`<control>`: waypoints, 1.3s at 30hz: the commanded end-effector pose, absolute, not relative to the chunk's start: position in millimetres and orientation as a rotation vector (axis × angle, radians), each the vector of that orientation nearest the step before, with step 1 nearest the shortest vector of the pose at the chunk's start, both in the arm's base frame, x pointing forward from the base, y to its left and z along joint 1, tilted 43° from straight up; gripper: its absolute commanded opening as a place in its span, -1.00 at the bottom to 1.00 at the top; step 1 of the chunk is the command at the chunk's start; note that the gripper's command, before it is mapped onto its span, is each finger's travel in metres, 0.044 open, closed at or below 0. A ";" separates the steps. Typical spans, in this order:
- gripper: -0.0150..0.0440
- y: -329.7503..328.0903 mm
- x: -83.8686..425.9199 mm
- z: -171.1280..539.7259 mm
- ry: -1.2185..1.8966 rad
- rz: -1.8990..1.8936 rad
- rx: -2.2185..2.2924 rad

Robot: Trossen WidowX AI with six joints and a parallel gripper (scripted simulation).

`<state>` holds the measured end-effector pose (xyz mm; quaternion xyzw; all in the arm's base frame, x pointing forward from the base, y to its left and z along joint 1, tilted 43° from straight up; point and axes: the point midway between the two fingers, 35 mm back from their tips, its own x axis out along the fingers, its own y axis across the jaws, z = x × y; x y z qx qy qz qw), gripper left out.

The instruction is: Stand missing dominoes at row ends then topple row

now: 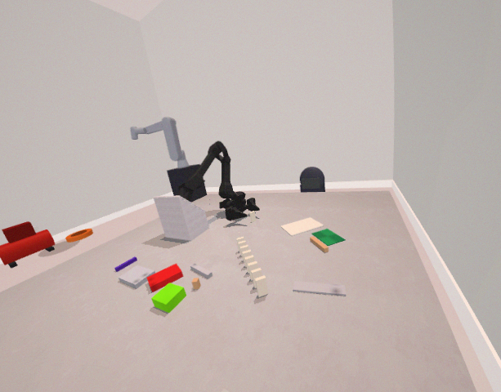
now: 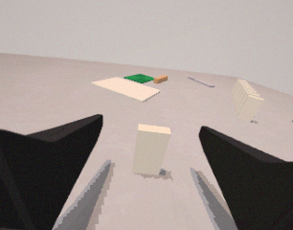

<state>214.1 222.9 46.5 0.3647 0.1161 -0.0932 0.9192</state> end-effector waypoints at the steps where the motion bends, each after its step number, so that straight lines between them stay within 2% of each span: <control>1: 1.00 222.1 214.4 48.4 0.234 -0.193 0.757; 7: 1.00 192.8 216.8 79.6 0.238 -0.192 0.751; 13: 1.00 190.7 221.9 79.0 0.288 -0.193 0.714; 20: 1.00 197.3 253.3 55.3 0.709 -0.140 0.473; 28: 1.00 189.2 269.6 62.7 1.174 0.145 0.324; 32: 1.00 178.6 265.2 69.3 1.324 0.235 0.389; 39: 1.00 159.2 246.2 104.3 1.609 0.409 0.759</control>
